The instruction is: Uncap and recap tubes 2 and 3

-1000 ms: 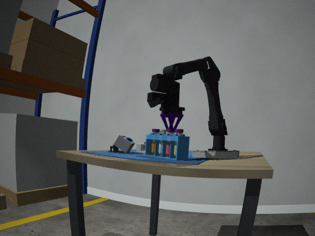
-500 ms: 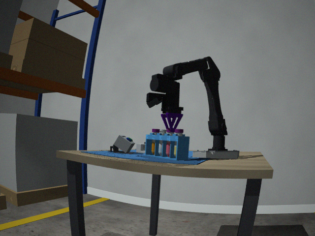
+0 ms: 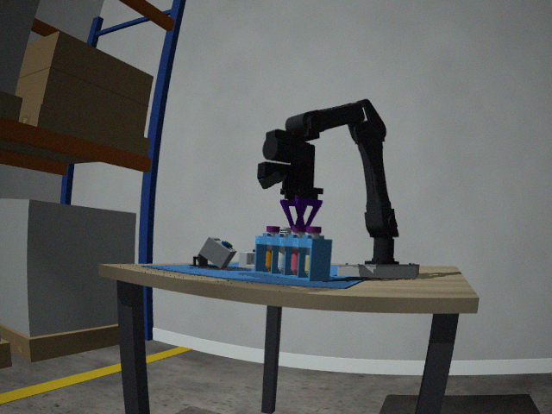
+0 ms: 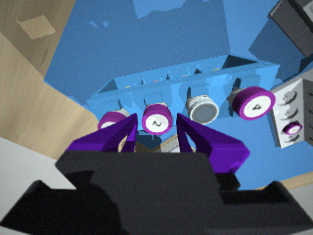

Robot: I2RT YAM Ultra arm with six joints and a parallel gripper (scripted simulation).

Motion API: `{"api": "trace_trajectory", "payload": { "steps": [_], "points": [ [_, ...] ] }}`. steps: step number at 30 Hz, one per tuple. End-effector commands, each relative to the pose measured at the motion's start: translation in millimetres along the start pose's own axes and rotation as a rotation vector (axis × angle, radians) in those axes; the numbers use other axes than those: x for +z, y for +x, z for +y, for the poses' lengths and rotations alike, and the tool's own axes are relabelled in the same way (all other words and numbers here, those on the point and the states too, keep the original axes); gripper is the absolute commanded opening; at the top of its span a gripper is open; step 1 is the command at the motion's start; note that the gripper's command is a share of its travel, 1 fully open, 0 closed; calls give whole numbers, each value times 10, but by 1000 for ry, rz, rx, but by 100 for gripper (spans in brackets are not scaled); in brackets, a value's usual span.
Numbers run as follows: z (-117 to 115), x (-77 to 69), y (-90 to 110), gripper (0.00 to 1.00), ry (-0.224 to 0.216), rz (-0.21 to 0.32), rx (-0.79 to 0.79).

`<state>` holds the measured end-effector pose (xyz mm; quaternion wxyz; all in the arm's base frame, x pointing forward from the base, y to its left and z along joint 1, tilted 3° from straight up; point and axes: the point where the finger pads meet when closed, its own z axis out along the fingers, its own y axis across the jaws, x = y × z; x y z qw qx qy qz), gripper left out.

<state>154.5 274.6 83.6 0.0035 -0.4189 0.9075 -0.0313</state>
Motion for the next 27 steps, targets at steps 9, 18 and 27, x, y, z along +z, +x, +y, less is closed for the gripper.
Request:
{"api": "trace_trajectory", "payload": {
  "steps": [9, 18, 27],
  "points": [
    [6, -39, -25, 49, -1, -16, -429],
    [7, -39, -27, 49, 1, -16, -709],
    [11, -39, -28, 49, 4, -16, -1069]
  ]
}}
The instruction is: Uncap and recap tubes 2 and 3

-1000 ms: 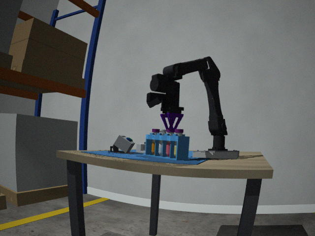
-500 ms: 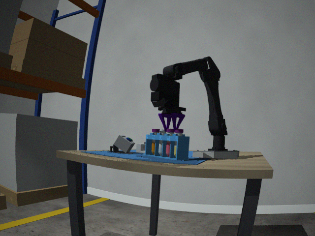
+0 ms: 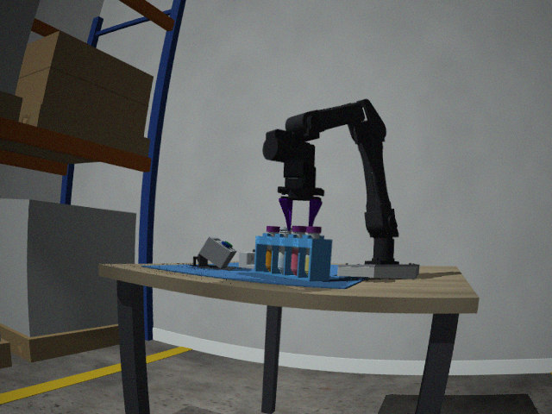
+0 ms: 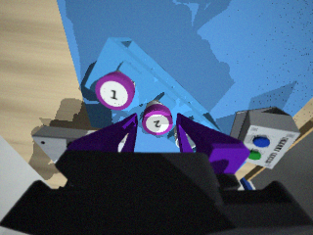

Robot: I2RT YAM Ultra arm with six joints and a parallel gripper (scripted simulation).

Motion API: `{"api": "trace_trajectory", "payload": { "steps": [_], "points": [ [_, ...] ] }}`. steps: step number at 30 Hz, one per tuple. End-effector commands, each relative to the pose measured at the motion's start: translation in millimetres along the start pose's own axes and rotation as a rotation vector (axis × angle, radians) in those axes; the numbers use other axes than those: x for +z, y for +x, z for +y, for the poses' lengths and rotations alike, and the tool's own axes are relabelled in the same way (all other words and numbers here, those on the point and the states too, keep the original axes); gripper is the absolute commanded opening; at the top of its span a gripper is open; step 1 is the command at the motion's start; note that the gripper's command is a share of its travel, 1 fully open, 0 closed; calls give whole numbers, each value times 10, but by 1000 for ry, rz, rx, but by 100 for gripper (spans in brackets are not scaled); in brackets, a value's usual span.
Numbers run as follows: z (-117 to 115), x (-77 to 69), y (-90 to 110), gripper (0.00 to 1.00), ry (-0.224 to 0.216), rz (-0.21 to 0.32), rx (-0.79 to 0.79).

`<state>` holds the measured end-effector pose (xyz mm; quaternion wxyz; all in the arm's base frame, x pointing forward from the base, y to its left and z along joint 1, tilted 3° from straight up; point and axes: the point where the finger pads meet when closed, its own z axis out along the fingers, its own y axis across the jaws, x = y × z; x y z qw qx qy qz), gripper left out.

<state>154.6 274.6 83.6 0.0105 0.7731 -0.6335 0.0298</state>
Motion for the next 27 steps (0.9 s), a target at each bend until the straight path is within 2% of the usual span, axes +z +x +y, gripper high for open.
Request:
{"api": "trace_trajectory", "payload": {
  "steps": [1, 6, 8, 23, 27],
  "points": [
    [-15, -39, -26, 49, 10, -12, -205],
    [-16, -39, -28, 49, 11, -11, -405],
    [-16, -39, -28, 49, 11, -11, -405],
    [-15, -38, -32, 49, 14, -7, -1005],
    [-15, -38, -33, 49, 15, -7, -1063]
  ]
}}
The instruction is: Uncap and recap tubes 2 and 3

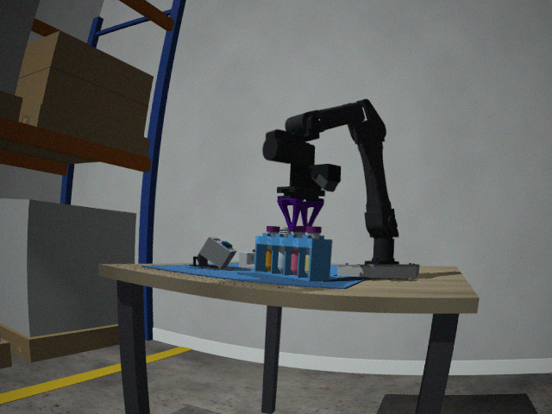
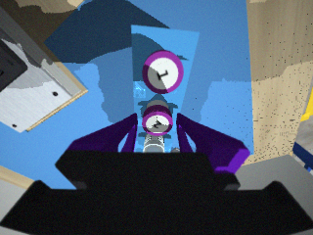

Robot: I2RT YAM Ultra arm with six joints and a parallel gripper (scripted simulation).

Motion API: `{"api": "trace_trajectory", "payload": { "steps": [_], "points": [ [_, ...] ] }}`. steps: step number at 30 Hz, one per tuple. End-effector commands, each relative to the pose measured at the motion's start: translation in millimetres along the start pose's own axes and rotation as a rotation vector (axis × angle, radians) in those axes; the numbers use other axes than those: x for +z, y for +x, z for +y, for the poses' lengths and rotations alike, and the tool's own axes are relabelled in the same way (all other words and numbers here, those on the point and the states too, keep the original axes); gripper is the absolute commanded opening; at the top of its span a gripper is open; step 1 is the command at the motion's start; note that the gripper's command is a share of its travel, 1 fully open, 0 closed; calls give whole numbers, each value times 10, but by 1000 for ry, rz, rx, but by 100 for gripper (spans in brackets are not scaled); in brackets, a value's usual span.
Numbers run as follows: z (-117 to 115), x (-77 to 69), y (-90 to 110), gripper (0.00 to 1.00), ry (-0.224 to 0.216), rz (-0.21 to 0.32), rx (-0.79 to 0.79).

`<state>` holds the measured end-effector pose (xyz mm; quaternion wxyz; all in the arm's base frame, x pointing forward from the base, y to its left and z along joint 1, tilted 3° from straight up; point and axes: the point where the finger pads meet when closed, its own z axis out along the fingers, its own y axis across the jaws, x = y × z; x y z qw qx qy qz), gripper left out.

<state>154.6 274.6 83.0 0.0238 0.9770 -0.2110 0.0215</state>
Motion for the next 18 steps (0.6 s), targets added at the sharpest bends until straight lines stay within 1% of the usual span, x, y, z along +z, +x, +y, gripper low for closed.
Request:
{"api": "trace_trajectory", "payload": {
  "steps": [1, 5, 6, 18],
  "points": [
    [-36, -44, -7, 49, 17, 1, -115],
    [-37, -45, -8, 49, 17, 1, -115],
    [-37, -45, -8, 0, 17, 1, -115],
    [-37, -44, -8, 0, 17, 1, -115]
  ]
}}
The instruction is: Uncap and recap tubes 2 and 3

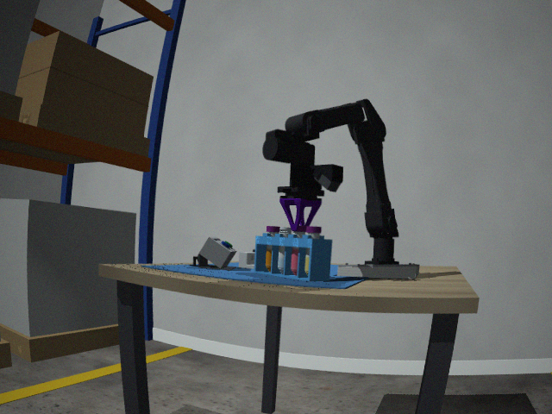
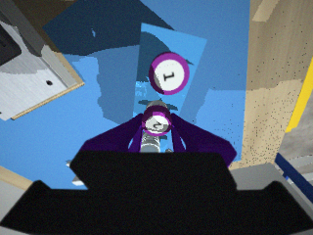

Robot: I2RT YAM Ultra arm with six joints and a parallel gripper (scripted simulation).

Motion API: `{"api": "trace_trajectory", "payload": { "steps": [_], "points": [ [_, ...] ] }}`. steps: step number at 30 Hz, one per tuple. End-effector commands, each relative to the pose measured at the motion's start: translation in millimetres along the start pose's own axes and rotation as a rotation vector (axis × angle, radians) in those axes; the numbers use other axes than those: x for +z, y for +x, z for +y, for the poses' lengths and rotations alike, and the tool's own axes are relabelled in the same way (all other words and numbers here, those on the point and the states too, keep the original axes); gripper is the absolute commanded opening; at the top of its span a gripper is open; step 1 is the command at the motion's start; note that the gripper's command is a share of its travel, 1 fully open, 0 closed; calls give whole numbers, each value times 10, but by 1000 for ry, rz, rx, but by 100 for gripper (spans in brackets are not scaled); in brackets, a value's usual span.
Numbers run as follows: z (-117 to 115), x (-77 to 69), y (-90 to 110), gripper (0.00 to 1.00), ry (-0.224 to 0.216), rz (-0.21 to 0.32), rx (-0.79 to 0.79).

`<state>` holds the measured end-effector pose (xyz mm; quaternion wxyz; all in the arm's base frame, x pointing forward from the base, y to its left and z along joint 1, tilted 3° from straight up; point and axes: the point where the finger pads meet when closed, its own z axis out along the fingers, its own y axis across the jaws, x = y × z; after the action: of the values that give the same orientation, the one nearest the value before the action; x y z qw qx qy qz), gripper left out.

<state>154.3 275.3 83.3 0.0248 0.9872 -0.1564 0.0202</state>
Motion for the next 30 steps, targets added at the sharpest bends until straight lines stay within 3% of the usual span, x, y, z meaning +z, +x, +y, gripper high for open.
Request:
{"api": "trace_trajectory", "payload": {
  "steps": [1, 12, 14, 30],
  "points": [
    [-31, -41, 1, 0, 17, 2, -4],
    [-32, -38, 2, 0, 17, -2, 496],
    [-32, -38, 2, 0, 17, -2, 496],
    [-32, -35, 2, 0, 16, -9, 1246]
  ]
}}
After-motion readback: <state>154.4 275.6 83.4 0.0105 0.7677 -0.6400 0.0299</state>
